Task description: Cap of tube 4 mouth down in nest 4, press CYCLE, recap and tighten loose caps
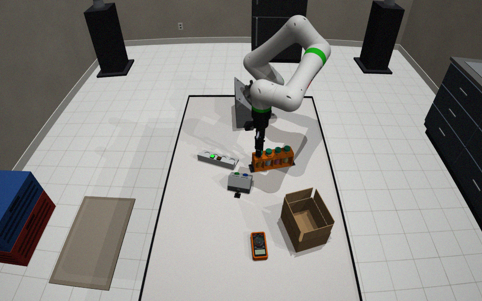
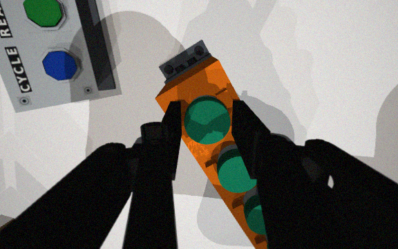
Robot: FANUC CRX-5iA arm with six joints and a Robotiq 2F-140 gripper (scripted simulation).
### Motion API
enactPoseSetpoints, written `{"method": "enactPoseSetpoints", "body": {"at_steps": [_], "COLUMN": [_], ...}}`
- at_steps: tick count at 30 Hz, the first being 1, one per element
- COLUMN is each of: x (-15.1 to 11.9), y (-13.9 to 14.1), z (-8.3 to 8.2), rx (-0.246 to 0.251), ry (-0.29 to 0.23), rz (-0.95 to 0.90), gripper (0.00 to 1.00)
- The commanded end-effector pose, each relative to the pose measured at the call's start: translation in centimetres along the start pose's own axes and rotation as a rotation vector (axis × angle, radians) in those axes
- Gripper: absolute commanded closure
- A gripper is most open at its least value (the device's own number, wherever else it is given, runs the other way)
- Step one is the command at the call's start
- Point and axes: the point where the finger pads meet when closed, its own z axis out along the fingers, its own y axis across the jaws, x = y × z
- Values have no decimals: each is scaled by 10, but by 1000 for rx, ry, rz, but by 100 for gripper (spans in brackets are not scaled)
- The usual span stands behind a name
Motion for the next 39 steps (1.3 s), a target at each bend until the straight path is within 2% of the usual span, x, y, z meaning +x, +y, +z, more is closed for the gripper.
{"method": "enactPoseSetpoints", "body": {"at_steps": [1,10,12,14,17,29,36,37,39], "x": [0,0,0,0,0,0,0,0,0], "y": [0,0,0,0,0,0,-1,-1,-1], "z": [-1,-1,-1,-1,-1,-1,-1,-1,-1], "rx": [1,2,1,1,1,1,1,1,1], "ry": [1,1,1,1,1,2,1,1,1], "rz": [0,0,-167,-167,-405,-1033,-1047,-1047,-1047], "gripper": [59,59,59,59,59,59,59,70,70]}}
